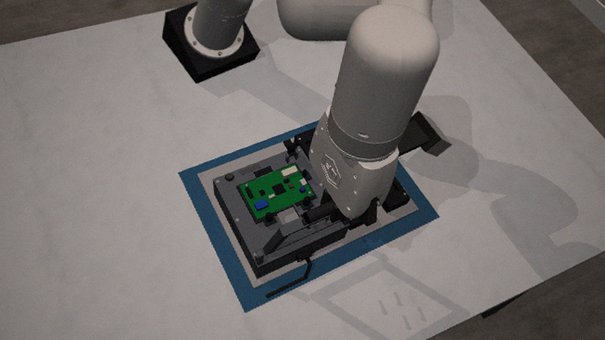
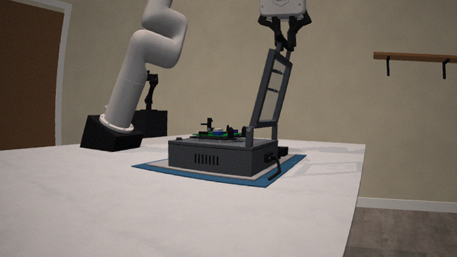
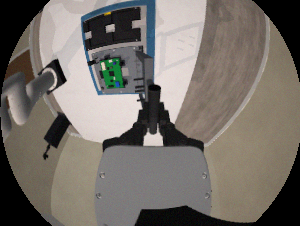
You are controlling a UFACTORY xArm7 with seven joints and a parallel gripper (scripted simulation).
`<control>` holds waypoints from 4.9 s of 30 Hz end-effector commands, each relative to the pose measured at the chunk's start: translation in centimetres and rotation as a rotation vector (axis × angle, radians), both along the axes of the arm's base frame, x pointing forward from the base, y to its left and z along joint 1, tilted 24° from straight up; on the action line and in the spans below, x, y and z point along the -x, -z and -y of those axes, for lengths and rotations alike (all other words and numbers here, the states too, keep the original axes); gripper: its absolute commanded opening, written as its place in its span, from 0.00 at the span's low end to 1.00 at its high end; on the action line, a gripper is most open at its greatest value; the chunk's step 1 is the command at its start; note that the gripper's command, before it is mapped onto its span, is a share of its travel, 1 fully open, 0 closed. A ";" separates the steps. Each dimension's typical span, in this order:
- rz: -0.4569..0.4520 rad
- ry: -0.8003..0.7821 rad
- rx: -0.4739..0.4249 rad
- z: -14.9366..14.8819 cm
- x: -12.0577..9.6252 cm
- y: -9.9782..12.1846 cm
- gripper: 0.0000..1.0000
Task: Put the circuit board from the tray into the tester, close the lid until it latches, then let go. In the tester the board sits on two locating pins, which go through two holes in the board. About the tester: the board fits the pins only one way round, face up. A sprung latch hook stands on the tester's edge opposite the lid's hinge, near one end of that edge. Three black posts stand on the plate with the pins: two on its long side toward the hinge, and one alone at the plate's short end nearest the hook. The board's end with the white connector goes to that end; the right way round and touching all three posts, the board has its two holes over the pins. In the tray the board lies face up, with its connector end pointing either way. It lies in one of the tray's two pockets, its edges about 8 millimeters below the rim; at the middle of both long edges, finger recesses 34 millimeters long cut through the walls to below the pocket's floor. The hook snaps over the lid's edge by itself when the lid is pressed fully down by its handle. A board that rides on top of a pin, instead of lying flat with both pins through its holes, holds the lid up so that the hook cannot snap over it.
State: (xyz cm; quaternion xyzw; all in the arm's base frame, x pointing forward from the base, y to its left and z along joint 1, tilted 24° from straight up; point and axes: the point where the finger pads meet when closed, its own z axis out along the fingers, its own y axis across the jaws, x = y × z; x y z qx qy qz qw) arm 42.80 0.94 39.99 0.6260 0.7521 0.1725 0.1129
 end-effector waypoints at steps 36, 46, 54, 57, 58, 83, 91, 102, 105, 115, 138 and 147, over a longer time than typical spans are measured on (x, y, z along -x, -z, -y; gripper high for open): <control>0.004 0.001 0.000 0.3 1.3 0.1 0.00; 0.004 0.001 0.001 0.4 2.1 0.3 0.00; 0.004 0.001 0.000 0.5 2.8 0.5 0.00; 0.004 0.001 0.000 0.6 3.1 0.6 0.00; 0.004 0.001 0.000 0.6 3.2 0.7 0.00; 0.004 0.001 0.000 1.2 6.4 2.2 0.00; 0.004 0.001 0.000 1.3 7.3 2.8 0.00; 0.004 0.001 0.000 1.6 9.0 4.1 0.00; 0.004 0.001 0.000 1.6 9.1 4.2 0.00; 0.004 0.001 0.000 1.8 10.6 5.6 0.00; 0.004 0.001 0.000 2.1 13.0 9.0 0.00; 0.004 0.001 0.000 2.2 13.9 10.8 0.00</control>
